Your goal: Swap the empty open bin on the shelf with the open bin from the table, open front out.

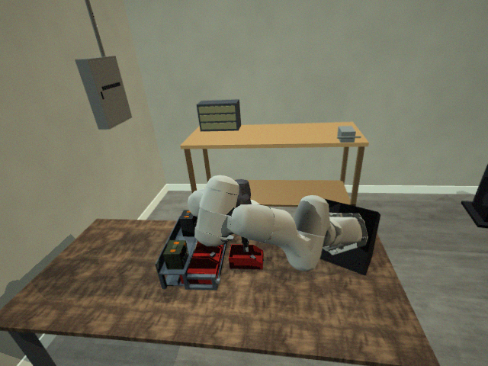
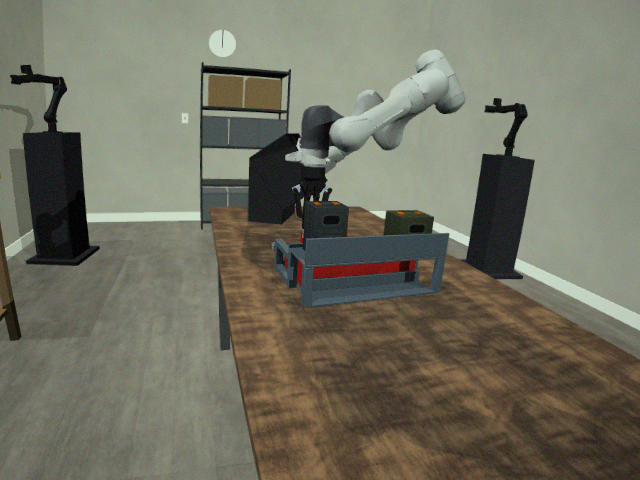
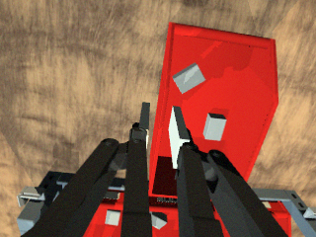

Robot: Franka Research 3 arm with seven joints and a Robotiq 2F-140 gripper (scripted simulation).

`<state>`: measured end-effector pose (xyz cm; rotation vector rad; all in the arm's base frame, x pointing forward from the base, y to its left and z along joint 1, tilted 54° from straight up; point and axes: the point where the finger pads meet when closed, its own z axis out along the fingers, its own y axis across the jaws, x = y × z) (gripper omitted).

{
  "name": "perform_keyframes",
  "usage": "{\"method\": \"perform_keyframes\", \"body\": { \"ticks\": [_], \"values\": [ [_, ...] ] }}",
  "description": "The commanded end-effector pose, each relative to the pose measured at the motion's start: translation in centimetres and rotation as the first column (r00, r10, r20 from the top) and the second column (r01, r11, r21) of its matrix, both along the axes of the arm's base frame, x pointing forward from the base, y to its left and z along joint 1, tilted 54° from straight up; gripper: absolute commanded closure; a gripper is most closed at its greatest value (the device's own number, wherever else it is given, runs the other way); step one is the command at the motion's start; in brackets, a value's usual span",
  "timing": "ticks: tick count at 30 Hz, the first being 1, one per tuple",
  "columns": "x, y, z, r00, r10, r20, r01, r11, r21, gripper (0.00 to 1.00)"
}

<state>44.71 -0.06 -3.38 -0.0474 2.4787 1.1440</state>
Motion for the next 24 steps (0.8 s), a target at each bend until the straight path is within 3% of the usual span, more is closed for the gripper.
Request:
{"method": "perform_keyframes", "body": {
  "ticks": [1,4,5,24],
  "values": [
    [0.07,0.08,-0.09,1.000,0.003,0.004,-0.003,1.000,-0.003,0.85],
    [0.07,0.08,-0.09,1.000,0.003,0.004,-0.003,1.000,-0.003,0.85],
    [0.07,0.08,-0.09,1.000,0.003,0.004,-0.003,1.000,-0.003,1.00],
    [0.07,0.08,-0.09,1.000,0.003,0.004,-0.003,1.000,-0.003,1.00]
  ]
}}
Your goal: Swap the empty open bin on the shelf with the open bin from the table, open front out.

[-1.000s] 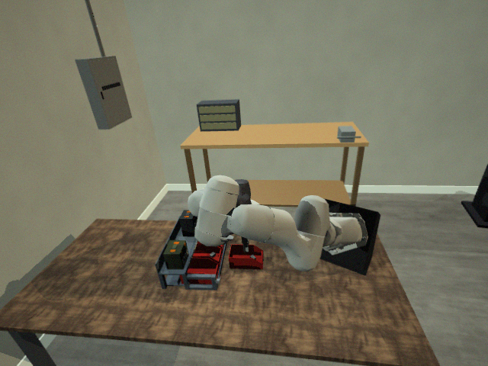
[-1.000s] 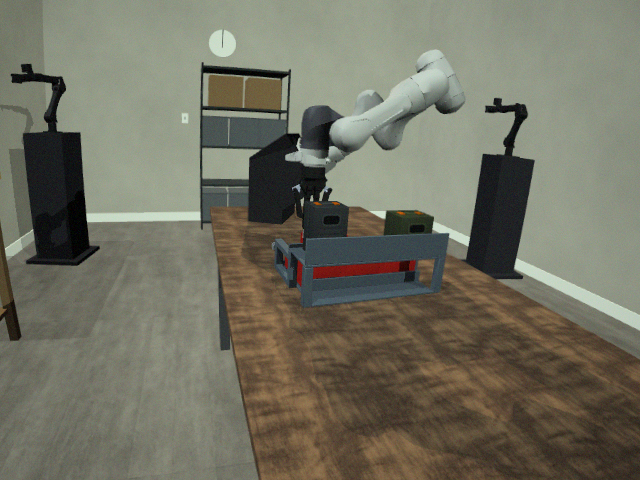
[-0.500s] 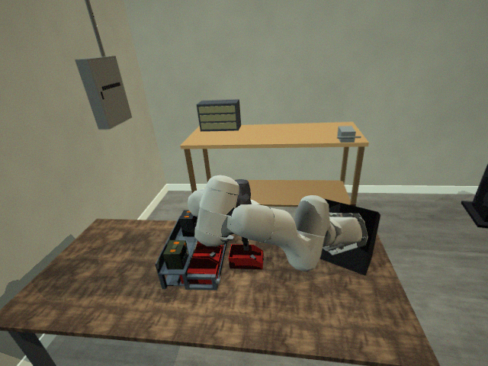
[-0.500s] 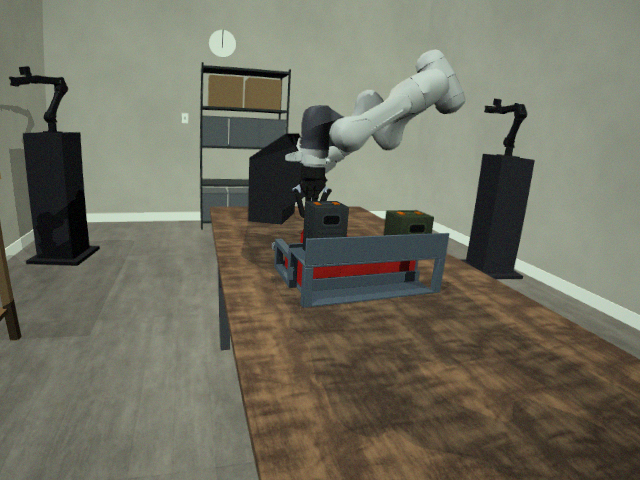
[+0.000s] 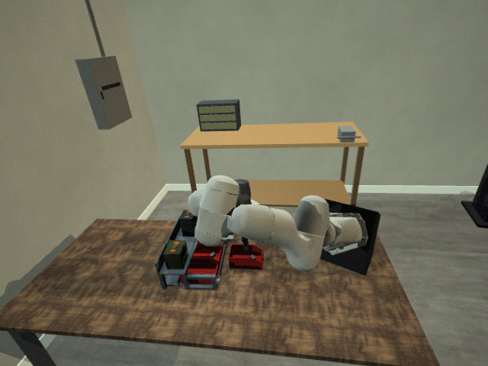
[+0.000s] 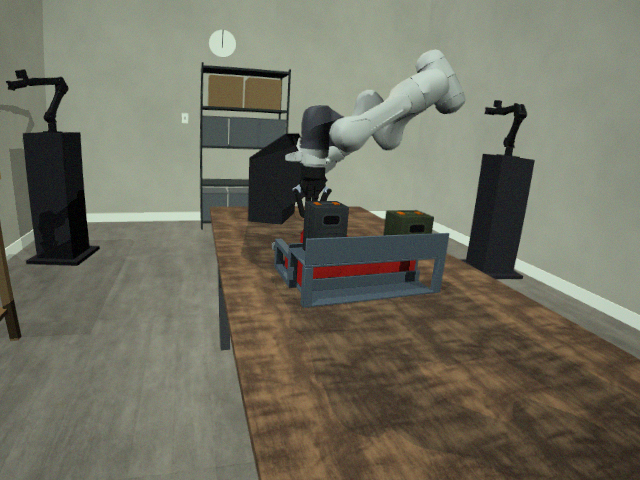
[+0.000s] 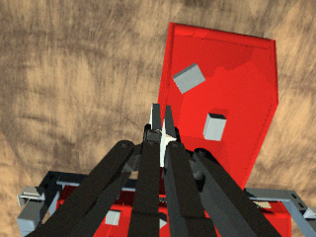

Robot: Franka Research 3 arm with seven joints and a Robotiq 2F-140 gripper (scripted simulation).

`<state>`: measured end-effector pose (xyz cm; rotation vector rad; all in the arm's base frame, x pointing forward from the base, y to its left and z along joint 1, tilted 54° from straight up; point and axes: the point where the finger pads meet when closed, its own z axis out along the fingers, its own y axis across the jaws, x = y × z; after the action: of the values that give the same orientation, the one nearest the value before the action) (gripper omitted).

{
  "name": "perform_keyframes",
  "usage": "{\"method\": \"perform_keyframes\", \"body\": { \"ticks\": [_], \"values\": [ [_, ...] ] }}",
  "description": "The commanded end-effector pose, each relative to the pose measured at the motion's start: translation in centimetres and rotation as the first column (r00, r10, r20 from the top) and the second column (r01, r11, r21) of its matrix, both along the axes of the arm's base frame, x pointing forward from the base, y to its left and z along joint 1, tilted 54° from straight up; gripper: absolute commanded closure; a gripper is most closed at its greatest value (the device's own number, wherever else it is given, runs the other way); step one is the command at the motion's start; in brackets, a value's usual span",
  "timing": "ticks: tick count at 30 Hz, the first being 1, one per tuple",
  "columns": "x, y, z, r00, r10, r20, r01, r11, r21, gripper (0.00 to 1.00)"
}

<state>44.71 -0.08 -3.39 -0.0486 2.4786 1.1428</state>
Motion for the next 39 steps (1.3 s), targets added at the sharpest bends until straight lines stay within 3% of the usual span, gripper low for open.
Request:
{"method": "perform_keyframes", "body": {
  "ticks": [1,23,39],
  "values": [
    [0.1,0.1,-0.1,1.000,0.003,0.003,-0.003,1.000,-0.002,1.00],
    [-0.1,-0.2,0.2,1.000,0.003,0.003,-0.003,1.000,-0.002,1.00],
    [-1.2,-2.7,2.1,1.000,0.003,0.003,-0.003,1.000,-0.002,1.00]
  ]
}}
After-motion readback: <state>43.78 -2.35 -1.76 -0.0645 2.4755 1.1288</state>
